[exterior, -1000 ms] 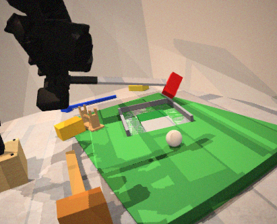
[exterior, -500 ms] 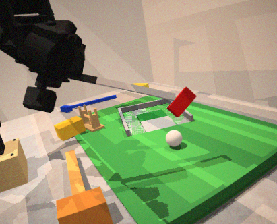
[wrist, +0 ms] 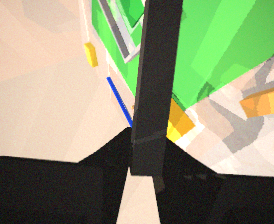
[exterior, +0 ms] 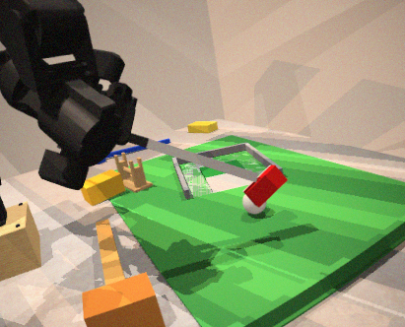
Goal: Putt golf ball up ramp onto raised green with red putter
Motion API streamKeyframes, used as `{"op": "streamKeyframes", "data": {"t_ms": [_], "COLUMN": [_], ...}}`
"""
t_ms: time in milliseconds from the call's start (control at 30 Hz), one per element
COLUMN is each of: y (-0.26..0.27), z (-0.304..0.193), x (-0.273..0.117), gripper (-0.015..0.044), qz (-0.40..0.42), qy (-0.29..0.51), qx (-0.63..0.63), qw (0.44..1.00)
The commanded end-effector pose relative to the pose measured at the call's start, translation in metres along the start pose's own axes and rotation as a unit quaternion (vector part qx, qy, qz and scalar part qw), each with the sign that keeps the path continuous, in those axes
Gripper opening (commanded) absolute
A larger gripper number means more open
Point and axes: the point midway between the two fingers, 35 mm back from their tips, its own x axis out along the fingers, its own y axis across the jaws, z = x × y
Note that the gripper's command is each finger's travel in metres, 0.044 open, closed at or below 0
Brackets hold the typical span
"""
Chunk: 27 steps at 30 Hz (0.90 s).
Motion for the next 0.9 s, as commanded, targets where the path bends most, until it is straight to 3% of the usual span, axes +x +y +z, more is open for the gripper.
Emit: {"op": "streamKeyframes", "data": {"t_ms": [0, 867], "y": [-0.008, -0.032], "z": [0.005, 0.018], "x": [0.002, 0.008], "gripper": [0.0000, 0.0000], "qz": [0.003, 0.008], "qy": [0.010, 0.023], "qx": [0.001, 0.019], "qw": [1.000, 1.000]}}
